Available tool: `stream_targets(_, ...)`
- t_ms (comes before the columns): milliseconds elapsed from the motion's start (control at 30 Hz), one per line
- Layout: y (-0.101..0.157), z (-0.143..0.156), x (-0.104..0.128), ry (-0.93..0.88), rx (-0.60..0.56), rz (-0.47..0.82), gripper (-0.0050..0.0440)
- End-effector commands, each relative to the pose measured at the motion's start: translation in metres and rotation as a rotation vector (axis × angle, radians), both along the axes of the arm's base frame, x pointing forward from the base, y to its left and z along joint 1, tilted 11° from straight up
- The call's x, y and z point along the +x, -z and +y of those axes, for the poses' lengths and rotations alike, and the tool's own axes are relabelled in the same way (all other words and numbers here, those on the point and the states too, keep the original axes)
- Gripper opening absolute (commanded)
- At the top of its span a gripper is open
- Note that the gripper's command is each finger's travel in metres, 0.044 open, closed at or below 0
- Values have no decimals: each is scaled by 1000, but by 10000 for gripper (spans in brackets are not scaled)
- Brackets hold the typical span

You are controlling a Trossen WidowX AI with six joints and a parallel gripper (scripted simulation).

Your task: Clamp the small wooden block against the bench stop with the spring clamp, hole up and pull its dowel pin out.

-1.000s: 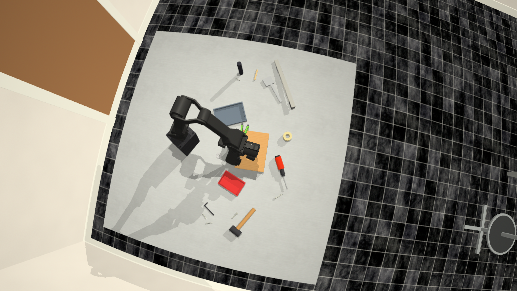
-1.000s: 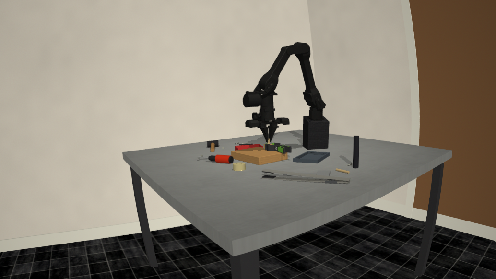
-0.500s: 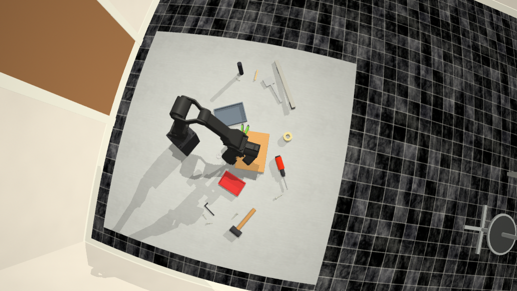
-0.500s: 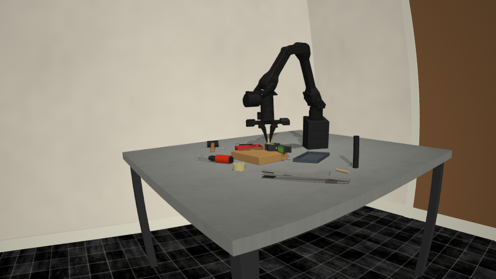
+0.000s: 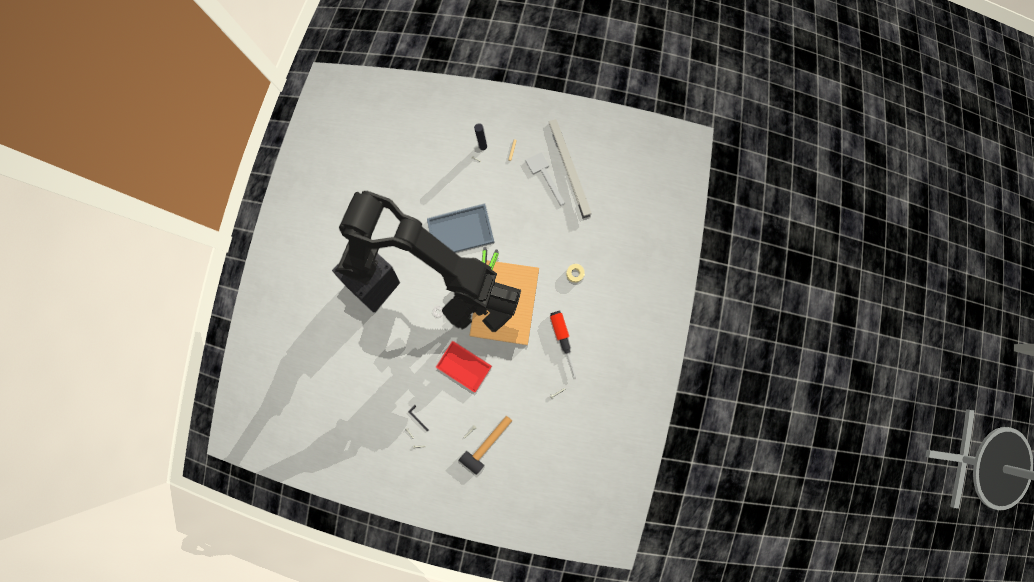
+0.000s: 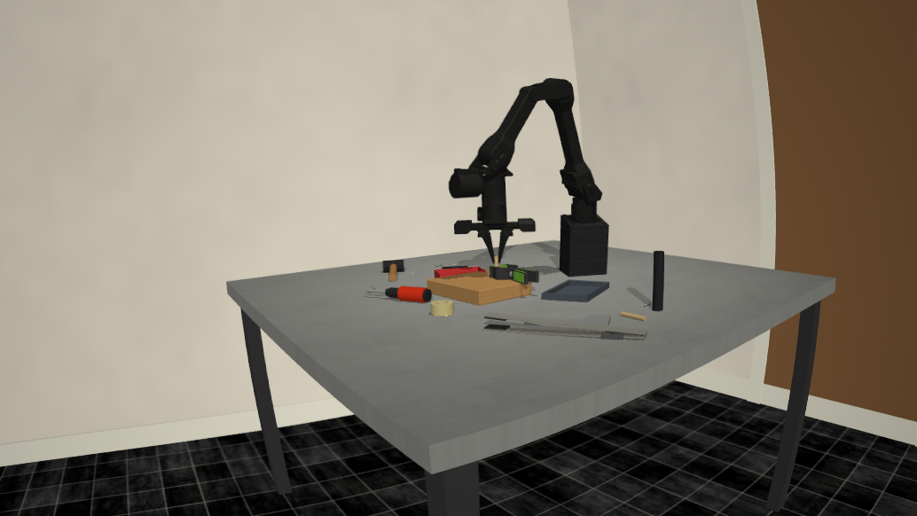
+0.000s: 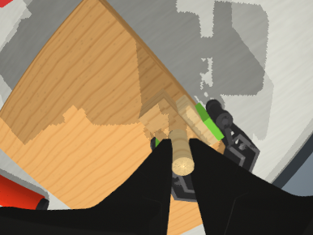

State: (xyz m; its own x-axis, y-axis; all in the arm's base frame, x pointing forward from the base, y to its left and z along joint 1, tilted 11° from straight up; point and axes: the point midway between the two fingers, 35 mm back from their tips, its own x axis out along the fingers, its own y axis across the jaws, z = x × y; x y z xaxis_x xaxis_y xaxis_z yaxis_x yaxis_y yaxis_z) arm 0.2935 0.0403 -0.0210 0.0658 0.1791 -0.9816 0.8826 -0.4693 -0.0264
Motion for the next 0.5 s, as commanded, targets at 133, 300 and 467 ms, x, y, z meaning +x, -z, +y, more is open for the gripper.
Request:
stream_targets(133, -2, 0, 0, -95, -7, -19, 0)
stream_targets(300, -2, 0, 0, -148, -10, -29, 0)
stream_targets(467, -2, 0, 0, -272, -19, -51, 0)
